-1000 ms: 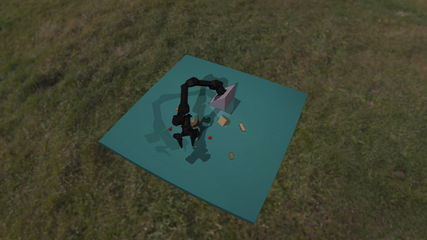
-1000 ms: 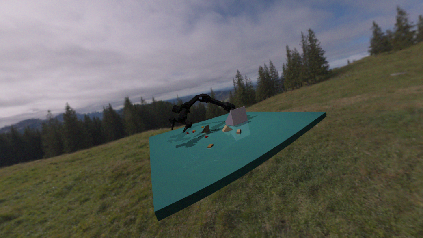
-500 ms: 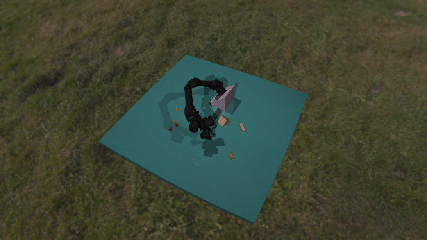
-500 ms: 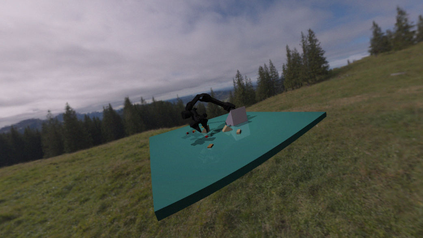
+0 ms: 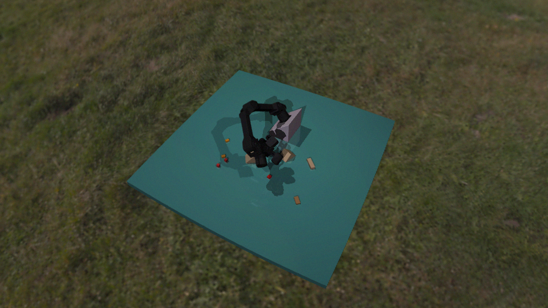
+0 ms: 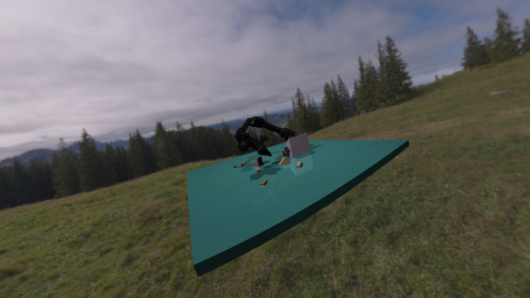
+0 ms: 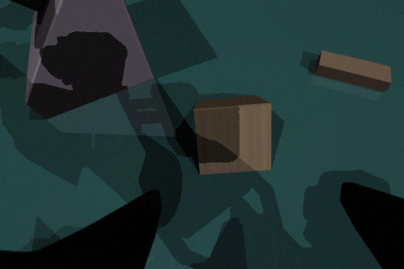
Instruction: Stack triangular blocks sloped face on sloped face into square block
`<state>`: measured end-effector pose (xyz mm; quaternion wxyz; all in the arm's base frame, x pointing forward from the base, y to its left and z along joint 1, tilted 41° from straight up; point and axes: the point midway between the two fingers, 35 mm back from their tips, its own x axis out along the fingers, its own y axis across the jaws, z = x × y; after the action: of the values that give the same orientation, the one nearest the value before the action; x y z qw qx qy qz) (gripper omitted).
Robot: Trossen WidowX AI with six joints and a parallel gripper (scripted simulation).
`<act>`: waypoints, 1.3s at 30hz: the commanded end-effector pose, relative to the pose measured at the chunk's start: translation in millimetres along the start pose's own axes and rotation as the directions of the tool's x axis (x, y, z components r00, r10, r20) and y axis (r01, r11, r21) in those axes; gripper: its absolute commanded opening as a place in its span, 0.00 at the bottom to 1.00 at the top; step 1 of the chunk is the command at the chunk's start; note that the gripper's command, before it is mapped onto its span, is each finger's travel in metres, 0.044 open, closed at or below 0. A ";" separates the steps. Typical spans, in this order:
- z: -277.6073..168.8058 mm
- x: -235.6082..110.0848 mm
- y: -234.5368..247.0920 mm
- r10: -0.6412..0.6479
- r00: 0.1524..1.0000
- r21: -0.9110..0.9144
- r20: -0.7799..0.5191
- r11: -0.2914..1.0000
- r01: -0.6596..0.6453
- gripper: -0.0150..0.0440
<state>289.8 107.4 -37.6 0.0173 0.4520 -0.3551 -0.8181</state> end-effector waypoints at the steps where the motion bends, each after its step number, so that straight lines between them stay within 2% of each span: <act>1: 3.4 3.0 2.5 0.022 1.000 -0.020 0.022 1.000 -0.021 1.00; 5: 3.0 11.7 1.1 0.022 1.000 -0.020 0.022 1.000 -0.021 1.00; 21: 11.1 106.0 2.4 0.024 0.999 -0.020 0.024 1.000 -0.024 1.00; 32: 11.4 109.4 1.2 0.024 0.999 -0.020 0.024 1.000 -0.024 1.00; 37: 11.7 108.1 1.5 0.024 0.999 -0.016 0.026 1.000 -0.024 0.78; 39: 11.7 108.1 1.5 0.024 0.999 -0.016 0.026 1.000 -0.024 0.75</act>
<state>216.6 75.2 -111.4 0.0261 0.4369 -0.3540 -0.8265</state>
